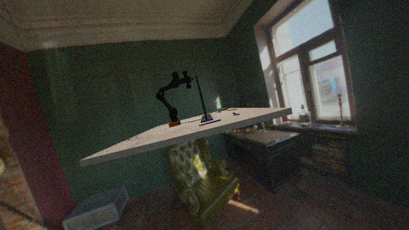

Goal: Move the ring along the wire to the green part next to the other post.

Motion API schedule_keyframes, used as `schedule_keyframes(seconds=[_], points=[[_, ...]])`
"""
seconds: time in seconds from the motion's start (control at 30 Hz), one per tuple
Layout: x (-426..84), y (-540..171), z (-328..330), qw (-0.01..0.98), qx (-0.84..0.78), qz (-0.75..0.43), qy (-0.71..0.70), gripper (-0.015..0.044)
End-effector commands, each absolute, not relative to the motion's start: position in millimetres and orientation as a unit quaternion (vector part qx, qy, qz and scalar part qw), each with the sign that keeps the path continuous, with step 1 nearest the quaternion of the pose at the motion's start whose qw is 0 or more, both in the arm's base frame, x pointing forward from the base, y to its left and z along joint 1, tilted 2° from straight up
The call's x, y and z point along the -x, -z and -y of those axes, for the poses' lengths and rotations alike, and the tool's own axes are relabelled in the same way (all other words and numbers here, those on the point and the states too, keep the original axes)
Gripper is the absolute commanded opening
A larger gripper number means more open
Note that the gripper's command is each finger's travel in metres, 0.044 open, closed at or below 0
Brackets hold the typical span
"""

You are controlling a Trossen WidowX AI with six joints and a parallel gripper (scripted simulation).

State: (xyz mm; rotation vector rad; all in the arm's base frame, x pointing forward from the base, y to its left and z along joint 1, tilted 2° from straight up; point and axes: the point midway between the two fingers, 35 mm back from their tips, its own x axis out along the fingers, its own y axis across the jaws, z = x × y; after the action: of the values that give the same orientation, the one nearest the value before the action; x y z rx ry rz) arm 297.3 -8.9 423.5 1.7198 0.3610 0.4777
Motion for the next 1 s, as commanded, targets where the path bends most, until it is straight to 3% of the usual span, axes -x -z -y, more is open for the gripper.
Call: schedule_keyframes(seconds=[0.0, 0.6, 0.97], points=[[-297, -436, 11, 0.59, -0.764, -0.146, -0.214, -0.015], [-296, -476, 29, 0.493, -0.83, -0.123, -0.231, -0.015], [-296, -484, 35, 0.495, -0.829, -0.125, -0.23, -0.015]])
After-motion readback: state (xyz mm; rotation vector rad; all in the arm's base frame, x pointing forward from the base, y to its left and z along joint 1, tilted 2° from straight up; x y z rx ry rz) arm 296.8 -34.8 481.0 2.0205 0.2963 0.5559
